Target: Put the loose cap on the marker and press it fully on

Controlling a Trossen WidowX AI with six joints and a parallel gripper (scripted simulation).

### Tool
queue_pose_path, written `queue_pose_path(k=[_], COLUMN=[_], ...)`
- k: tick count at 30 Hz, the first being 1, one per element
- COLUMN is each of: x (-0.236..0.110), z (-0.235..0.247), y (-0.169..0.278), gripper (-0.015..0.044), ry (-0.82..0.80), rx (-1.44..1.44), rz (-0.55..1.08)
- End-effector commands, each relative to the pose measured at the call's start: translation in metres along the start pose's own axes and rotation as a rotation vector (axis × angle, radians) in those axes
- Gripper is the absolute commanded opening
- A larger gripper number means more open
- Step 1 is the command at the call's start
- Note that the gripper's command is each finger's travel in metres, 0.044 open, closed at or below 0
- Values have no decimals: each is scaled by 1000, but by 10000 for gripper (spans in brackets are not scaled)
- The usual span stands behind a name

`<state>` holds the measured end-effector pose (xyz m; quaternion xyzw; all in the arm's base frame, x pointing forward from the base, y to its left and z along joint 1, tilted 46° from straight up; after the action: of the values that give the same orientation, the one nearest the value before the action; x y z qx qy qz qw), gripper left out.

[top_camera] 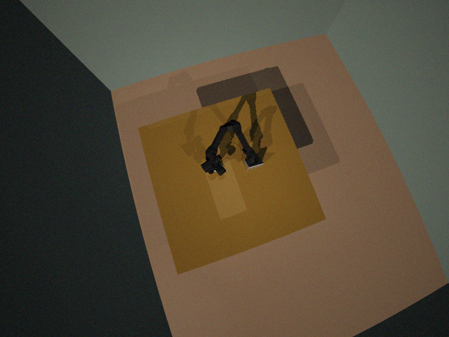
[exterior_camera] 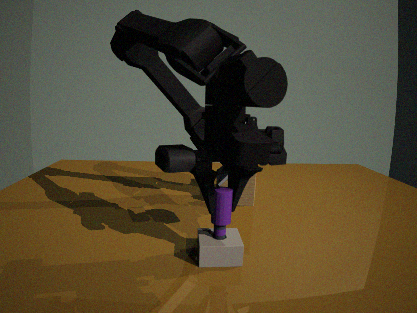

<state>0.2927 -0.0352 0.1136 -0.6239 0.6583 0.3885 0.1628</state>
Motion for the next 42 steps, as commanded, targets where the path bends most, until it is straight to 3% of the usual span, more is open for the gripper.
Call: queue_pose_path(k=[1,4,21,25,30,35,42], x=[2,1,1,-9,-72,-74,-64], z=[-1,-1,0,0,0,0,3], y=[0,0,0,-1,0,0,2], gripper=[0,0,440,440,440,440,256], ry=[4,4,2,0,-1,-1,2], rx=[-3,-3,0,0,-1,-1,332], rz=[3,3,1,0,1,1,2])
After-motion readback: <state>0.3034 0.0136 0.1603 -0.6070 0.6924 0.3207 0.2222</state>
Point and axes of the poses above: the point midway between the two fingers, 35 mm back from their tips, its own x axis out along the fingers, its own z axis across the jaws, y = z × x, the point moved 9 cm from there along -x, back along the fingers, and after that the axes turned 5 degrees about -x, right-handed, at the moved point
